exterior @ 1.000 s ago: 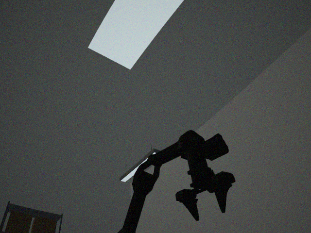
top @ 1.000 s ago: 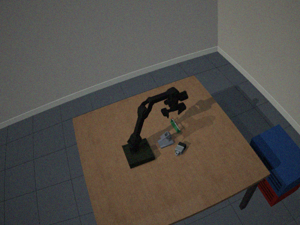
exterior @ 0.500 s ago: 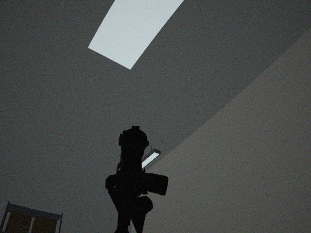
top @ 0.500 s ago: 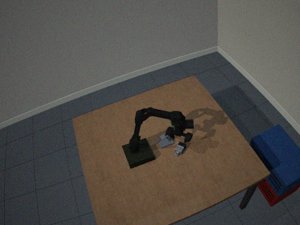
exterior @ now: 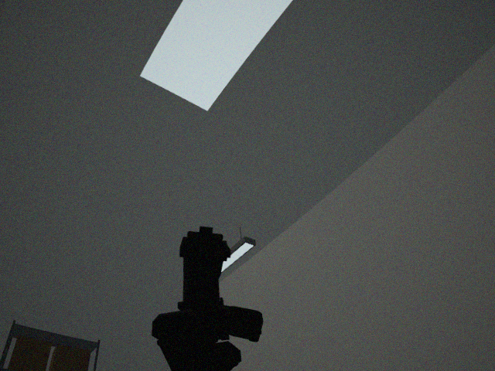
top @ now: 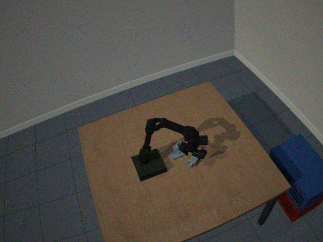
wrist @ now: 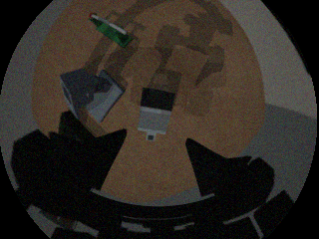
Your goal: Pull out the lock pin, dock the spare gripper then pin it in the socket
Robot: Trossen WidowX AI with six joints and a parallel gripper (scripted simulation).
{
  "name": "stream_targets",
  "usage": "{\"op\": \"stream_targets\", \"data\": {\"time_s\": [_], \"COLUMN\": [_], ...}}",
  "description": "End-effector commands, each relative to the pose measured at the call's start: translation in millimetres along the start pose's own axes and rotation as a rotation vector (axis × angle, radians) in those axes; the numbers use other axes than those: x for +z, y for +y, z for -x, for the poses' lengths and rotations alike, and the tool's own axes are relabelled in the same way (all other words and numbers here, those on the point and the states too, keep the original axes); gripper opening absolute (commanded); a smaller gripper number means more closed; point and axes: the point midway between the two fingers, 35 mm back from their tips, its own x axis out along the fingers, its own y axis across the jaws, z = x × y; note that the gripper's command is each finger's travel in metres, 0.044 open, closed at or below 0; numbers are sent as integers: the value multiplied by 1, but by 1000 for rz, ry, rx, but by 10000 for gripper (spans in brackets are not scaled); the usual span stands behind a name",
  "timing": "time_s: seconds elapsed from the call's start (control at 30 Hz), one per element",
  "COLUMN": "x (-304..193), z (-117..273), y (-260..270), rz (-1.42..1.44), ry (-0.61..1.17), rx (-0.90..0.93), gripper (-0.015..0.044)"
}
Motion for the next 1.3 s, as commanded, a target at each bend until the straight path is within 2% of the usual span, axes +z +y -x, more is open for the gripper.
{"op": "stream_targets", "data": {"time_s": [0.0,1.27], "x": [-3,-4], "z": [-19,-77], "y": [5,8], "rz": [-6,-6], "ry": [9,9], "rx": [9,10], "gripper": [440,440]}}
